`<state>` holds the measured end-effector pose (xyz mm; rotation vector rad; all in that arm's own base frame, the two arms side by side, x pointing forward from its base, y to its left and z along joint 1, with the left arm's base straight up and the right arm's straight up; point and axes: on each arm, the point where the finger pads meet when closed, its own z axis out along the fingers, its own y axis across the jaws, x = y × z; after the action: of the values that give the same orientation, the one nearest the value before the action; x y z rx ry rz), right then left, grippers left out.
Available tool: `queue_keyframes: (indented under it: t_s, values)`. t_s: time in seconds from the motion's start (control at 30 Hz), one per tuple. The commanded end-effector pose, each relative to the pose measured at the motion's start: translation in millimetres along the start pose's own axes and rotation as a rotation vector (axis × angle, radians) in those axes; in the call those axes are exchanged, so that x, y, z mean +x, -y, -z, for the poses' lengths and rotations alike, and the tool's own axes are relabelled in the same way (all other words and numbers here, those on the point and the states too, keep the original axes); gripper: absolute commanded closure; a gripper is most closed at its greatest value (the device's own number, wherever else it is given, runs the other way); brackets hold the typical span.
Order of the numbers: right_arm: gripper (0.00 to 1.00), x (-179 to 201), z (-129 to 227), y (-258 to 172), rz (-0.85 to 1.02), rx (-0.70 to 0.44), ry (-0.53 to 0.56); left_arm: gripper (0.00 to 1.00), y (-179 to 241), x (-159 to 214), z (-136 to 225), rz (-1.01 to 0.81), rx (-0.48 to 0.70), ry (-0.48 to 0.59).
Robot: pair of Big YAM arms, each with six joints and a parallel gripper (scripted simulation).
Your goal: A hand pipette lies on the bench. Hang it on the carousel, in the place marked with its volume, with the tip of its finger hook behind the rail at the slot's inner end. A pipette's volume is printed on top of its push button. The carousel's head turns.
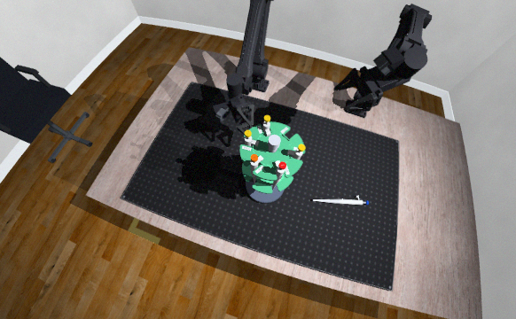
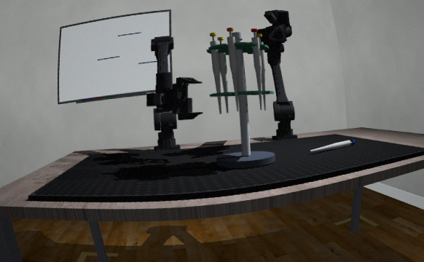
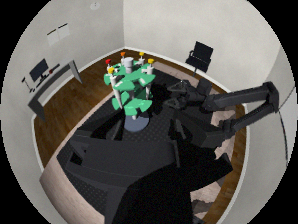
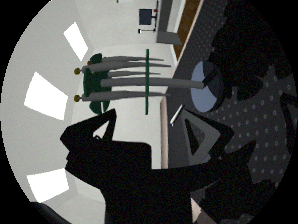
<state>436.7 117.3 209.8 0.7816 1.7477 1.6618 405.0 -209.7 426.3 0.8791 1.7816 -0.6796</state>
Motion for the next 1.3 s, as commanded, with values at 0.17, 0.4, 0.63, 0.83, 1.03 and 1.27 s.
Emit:
queue_keyframes:
  t_s: [0.17,0.4,0.63,0.83,1.03,1.27]
  values:
    - [0.0,48,5,-35,0.372,-0.026,-0.048,0.68,-52,11,-11,0.391,-0.132,-0.135]
    - [0.0,74,-4,-63,0.575,-0.053,-0.066,0.68,-90,42,-23,0.67,-0.259,-0.235]
    - [0.0,98,-9,-79,0.738,-0.064,-0.081,0.68,-124,67,-32,0.891,-0.387,-0.285]
    - [0.0,123,-11,-90,0.869,-0.064,-0.097,0.68,-159,95,-37,1.073,-0.533,-0.326]
    - [0.0,144,-13,-99,0.987,-0.065,-0.111,0.68,-184,119,-39,1.226,-0.661,-0.351]
    - [0.0,176,-16,-112,1.171,-0.065,-0.133,0.68,-218,159,-38,1.444,-0.869,-0.377]
